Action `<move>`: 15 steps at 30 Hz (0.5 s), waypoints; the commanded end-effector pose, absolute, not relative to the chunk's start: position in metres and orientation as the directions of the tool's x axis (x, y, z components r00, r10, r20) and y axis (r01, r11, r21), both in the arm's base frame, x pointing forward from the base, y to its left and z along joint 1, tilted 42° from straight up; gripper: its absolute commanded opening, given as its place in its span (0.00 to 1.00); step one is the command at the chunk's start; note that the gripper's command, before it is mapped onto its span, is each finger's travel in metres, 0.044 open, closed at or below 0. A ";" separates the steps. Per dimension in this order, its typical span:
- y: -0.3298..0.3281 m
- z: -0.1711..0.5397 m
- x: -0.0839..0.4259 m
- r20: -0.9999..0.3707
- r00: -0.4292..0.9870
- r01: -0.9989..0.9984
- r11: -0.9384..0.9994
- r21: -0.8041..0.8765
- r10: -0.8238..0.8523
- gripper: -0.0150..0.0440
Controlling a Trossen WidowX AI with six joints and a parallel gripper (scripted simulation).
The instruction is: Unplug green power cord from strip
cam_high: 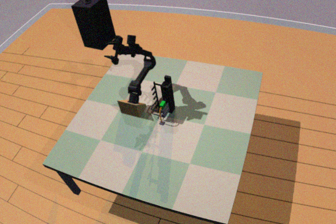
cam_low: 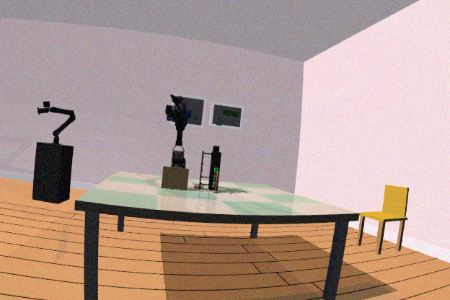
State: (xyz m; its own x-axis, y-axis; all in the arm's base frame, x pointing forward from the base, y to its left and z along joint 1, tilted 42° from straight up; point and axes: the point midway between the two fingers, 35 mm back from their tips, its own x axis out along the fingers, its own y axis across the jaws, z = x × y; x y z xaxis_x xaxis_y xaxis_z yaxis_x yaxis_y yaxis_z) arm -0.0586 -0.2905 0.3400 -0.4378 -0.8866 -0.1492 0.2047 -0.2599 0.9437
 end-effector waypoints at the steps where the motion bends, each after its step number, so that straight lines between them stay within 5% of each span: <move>1: -0.292 0.338 -0.057 -0.156 -0.431 0.209 -0.266 0.941 -0.889 0.89; 9: -0.329 0.263 0.028 -0.478 -0.111 0.427 -0.476 0.768 -0.871 0.53; 15: -0.323 0.201 0.102 -0.713 0.112 0.643 -0.497 0.583 -0.692 0.53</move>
